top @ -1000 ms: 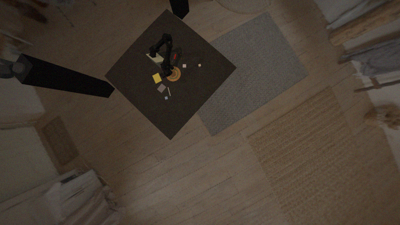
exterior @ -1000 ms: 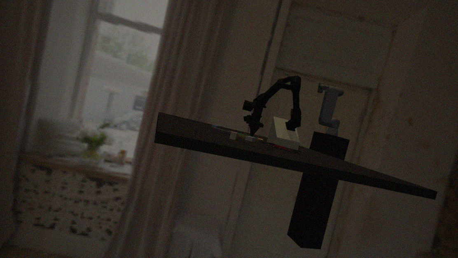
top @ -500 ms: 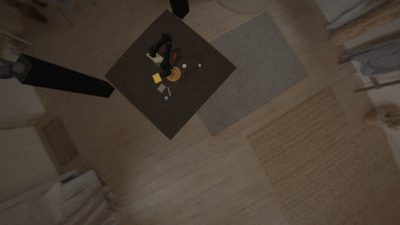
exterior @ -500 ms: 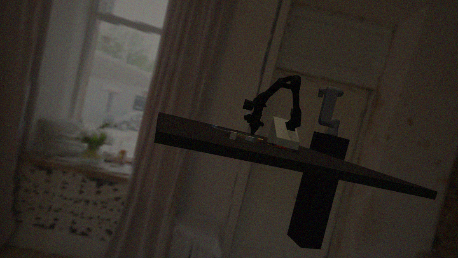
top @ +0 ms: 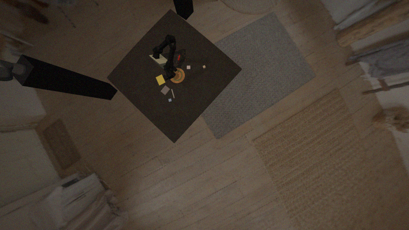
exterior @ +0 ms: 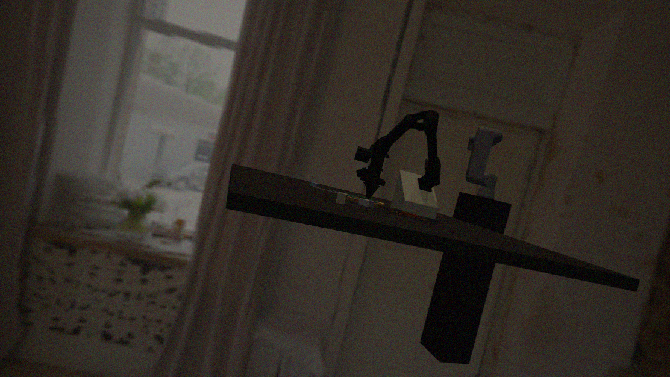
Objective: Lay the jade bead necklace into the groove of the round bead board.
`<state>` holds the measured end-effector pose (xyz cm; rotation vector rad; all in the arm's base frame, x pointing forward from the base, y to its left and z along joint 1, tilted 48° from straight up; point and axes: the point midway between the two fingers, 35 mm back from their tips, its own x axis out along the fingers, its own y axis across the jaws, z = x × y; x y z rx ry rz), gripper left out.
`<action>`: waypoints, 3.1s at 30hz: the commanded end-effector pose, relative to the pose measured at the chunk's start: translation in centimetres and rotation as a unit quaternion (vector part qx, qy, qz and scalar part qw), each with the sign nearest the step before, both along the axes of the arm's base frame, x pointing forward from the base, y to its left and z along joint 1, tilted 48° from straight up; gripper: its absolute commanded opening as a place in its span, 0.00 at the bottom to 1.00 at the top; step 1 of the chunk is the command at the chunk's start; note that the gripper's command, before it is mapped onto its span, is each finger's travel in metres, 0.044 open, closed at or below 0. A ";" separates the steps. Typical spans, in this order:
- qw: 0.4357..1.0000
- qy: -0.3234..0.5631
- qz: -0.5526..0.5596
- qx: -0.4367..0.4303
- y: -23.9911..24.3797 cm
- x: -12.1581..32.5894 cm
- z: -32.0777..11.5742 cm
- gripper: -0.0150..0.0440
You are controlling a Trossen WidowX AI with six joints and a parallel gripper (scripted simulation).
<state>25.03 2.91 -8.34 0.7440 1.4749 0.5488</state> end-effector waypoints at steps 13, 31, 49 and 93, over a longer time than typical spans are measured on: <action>1.000 0.004 -0.001 0.001 -0.3 -0.2 0.2 0.92; 1.000 0.006 -0.002 0.002 -0.4 -0.2 0.3 1.00; 1.000 0.006 -0.006 0.001 -2.4 0.8 2.0 0.46; 1.000 0.005 -0.004 -0.001 0.0 1.0 -0.1 0.25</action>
